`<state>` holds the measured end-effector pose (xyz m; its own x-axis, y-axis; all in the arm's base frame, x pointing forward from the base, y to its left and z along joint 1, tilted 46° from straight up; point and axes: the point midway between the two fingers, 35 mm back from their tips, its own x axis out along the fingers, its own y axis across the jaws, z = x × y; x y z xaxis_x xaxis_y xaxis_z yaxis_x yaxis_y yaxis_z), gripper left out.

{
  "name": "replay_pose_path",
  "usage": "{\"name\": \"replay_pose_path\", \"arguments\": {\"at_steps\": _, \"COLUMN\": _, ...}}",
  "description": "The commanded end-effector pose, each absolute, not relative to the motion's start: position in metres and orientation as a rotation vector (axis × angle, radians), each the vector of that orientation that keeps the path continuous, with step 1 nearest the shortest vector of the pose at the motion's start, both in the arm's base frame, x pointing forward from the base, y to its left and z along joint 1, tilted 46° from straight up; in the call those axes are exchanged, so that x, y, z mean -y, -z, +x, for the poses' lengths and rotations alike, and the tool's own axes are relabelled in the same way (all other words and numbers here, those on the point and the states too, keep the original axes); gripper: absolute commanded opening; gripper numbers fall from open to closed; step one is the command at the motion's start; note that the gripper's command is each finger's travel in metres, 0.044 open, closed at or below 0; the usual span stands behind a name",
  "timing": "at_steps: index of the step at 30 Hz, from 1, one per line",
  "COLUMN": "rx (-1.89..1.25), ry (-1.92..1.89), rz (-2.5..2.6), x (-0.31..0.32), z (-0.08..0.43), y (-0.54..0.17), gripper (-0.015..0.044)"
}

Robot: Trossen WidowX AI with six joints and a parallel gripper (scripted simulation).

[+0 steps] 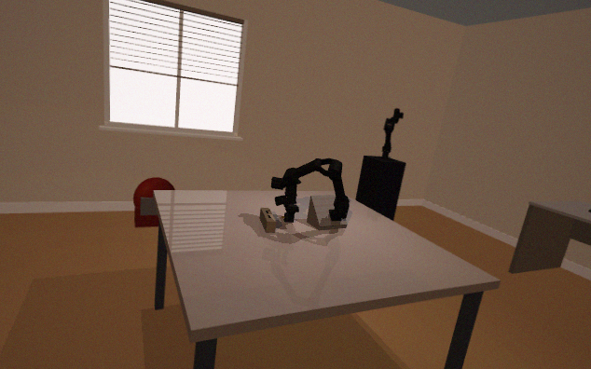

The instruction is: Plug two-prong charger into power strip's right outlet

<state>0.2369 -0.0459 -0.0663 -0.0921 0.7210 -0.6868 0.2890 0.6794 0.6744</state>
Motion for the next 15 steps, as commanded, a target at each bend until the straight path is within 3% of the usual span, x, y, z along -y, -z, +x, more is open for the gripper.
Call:
{"name": "replay_pose_path", "arguments": {"at_steps": 1, "rx": -1.661, "ry": -0.454, "rz": 0.813, "x": 0.046, "z": 0.243, "y": 0.065, "gripper": 0.0}}
{"name": "replay_pose_path", "arguments": {"at_steps": 15, "rx": -1.653, "ry": -0.471, "rz": 0.795, "x": 0.047, "z": 0.26, "y": 0.067, "gripper": 0.0}}
